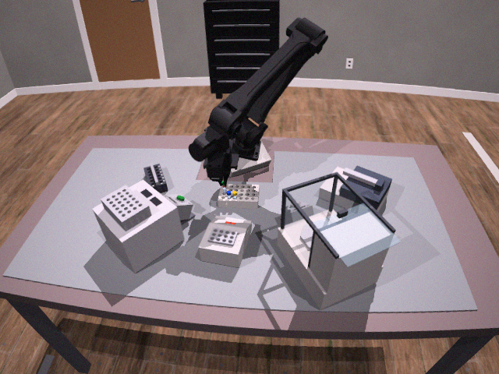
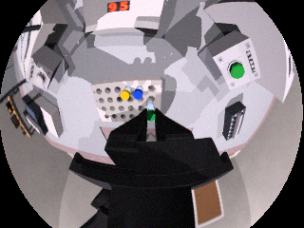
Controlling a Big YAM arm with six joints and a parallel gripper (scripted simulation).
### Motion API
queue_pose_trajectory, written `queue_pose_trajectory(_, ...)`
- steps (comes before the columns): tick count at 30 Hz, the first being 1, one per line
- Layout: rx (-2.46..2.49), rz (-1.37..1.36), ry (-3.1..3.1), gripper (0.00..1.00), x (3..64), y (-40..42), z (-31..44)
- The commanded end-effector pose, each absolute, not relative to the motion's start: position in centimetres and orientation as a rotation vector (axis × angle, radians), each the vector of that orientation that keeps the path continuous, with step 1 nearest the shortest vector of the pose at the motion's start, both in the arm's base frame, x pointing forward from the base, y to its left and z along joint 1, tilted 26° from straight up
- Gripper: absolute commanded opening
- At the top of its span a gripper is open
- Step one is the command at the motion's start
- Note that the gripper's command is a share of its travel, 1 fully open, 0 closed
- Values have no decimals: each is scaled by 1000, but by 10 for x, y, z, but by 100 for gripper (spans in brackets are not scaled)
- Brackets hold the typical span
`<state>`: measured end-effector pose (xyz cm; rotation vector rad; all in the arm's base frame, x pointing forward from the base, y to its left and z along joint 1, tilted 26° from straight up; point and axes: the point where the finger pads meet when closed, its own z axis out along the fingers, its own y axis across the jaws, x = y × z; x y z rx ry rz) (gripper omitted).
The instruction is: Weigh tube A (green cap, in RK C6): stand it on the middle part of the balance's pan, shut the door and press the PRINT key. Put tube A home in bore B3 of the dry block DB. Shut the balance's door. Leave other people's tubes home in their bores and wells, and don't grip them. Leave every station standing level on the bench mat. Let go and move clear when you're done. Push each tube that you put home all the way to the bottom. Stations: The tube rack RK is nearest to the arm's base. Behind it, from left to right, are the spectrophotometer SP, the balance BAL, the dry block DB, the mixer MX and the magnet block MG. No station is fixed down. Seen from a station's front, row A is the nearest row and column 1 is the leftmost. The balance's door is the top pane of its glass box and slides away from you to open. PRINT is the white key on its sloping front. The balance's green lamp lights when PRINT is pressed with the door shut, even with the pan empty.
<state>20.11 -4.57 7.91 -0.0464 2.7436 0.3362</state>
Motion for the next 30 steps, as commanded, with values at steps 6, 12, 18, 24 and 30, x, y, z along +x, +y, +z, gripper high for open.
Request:
queue_pose_trajectory(6, -58, 295, 2701, 9, 218, -59, 100)
queue_pose_trajectory(12, -58, 294, 2700, 9, 219, -59, 101)
queue_pose_trajectory(18, -59, 293, 2699, 9, 220, -59, 101)
queue_pose_trajectory(24, -54, 313, 2719, 9, 211, -52, 92)
queue_pose_trajectory(30, -54, 313, 2719, 9, 211, -52, 92)
